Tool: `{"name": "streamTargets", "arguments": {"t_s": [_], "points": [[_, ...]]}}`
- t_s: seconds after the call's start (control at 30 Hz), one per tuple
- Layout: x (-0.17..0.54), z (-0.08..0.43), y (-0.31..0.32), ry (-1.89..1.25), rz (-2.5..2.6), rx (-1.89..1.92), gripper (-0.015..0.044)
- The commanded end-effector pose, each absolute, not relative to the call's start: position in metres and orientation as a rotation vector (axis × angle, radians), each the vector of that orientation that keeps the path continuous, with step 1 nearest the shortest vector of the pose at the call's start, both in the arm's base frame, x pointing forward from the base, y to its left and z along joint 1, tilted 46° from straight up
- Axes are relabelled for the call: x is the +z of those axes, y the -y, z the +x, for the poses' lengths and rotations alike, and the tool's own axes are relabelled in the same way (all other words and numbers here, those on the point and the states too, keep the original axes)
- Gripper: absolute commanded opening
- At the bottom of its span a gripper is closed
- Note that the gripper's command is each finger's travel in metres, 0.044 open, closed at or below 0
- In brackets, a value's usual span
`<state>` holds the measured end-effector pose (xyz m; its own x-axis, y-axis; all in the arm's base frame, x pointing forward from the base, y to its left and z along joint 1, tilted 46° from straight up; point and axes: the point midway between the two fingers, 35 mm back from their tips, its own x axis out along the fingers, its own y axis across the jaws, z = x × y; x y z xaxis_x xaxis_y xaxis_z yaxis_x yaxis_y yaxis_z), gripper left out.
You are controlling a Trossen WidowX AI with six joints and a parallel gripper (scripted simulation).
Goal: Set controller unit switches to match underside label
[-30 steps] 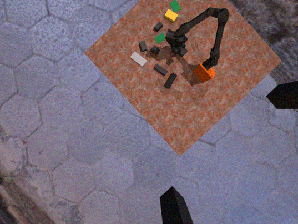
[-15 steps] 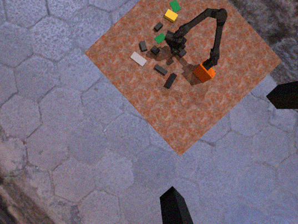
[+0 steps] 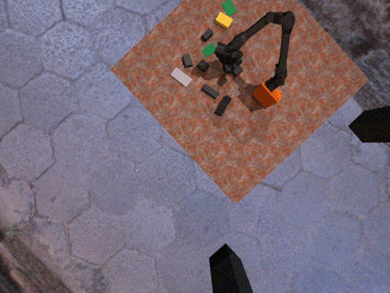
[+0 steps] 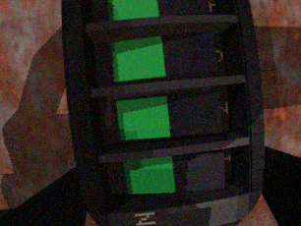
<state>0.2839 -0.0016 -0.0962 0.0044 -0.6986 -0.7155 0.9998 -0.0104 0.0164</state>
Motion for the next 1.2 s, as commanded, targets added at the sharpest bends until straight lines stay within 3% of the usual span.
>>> {"name": "streamTargets", "arguments": {"t_s": [0.0,1.17], "points": [[-0.098,0.284,0.006,-0.599,0.626,-1.485,0.0337],[-0.122,0.284,0.016,-0.599,0.626,-1.485,0.0337]]}}
